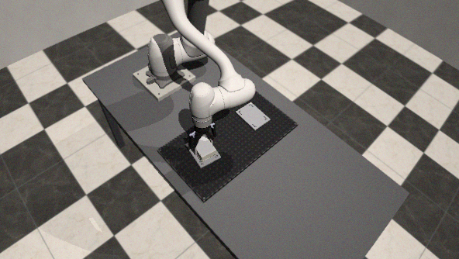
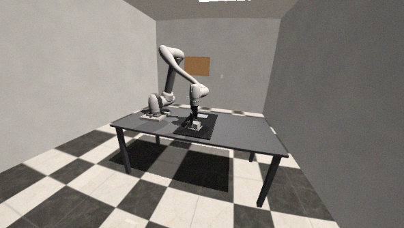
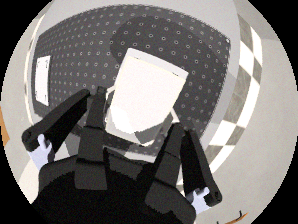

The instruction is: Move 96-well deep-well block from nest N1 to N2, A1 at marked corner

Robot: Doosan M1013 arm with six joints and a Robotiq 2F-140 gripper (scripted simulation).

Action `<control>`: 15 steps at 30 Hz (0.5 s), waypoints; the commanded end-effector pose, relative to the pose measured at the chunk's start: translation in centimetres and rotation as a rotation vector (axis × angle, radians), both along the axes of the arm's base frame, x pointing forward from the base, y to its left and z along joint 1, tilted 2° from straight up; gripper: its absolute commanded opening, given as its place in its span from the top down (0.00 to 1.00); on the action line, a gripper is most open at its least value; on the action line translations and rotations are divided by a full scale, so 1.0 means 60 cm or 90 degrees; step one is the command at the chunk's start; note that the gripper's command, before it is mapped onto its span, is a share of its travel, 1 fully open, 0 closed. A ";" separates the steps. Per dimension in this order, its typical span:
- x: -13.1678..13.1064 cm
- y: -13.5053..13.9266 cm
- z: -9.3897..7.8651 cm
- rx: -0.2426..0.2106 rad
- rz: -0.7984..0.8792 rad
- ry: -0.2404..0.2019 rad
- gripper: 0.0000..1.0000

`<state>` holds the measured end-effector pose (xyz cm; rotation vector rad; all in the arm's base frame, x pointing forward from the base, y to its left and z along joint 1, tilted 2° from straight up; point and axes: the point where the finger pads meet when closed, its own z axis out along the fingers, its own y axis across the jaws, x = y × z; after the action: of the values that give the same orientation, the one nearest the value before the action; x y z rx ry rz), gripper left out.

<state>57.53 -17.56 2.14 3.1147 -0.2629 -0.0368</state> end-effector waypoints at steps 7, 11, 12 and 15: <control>0.000 0.000 0.000 0.000 0.000 0.000 1.00; 0.000 0.000 -0.001 0.000 0.000 0.000 1.00; 0.000 0.000 -0.001 0.000 0.000 0.000 1.00; 0.000 0.000 -0.002 0.000 0.000 0.000 1.00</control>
<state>57.52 -17.56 2.03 3.1147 -0.2629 -0.0368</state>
